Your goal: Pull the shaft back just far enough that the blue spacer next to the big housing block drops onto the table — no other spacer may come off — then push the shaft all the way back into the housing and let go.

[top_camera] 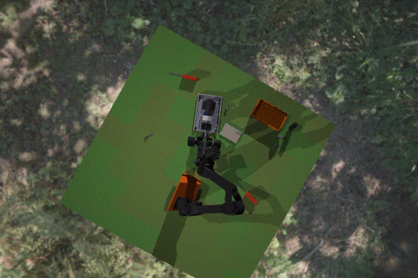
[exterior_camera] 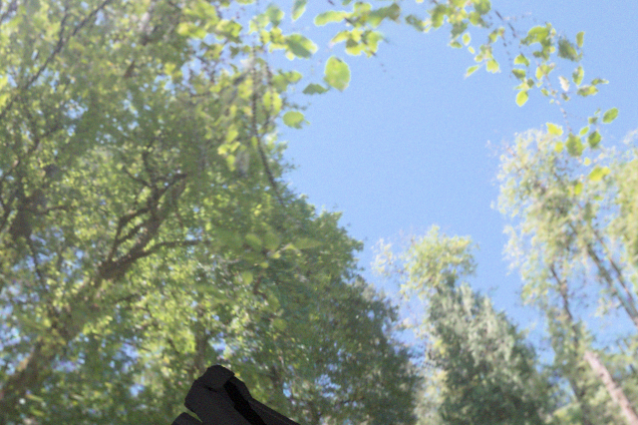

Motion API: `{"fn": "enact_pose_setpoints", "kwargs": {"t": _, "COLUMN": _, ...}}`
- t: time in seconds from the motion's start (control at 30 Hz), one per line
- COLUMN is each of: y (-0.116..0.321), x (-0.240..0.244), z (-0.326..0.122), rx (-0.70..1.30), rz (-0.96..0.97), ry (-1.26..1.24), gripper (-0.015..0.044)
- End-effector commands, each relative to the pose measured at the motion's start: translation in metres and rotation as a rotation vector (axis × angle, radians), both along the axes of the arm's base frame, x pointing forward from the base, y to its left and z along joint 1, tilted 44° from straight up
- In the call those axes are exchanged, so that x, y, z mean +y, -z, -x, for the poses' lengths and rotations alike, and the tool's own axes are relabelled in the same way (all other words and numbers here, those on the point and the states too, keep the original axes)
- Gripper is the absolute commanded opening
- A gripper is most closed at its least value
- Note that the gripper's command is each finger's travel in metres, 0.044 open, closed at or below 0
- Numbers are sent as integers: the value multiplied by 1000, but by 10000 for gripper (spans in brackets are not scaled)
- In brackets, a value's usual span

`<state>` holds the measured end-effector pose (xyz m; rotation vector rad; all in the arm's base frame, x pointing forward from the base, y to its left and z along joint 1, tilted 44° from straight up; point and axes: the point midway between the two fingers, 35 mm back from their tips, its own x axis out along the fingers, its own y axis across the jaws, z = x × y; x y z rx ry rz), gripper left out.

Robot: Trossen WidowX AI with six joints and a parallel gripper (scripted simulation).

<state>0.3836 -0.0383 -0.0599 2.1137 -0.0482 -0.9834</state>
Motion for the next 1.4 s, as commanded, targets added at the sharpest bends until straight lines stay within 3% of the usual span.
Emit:
{"fn": "enact_pose_setpoints", "kwargs": {"t": 0.0, "y": 1, "x": 1, "z": -3, "rx": -1, "rz": -3, "ry": 1, "gripper": 0}}
{"fn": "enact_pose_setpoints", "kwargs": {"t": 1.1, "y": 3, "x": 3, "z": -13, "rx": -2, "rz": -3, "ry": 1, "gripper": 0}}
{"fn": "enact_pose_setpoints", "kwargs": {"t": 1.37, "y": 2, "x": 2, "z": -9, "rx": 3, "rz": 2, "ry": 3, "gripper": 210}}
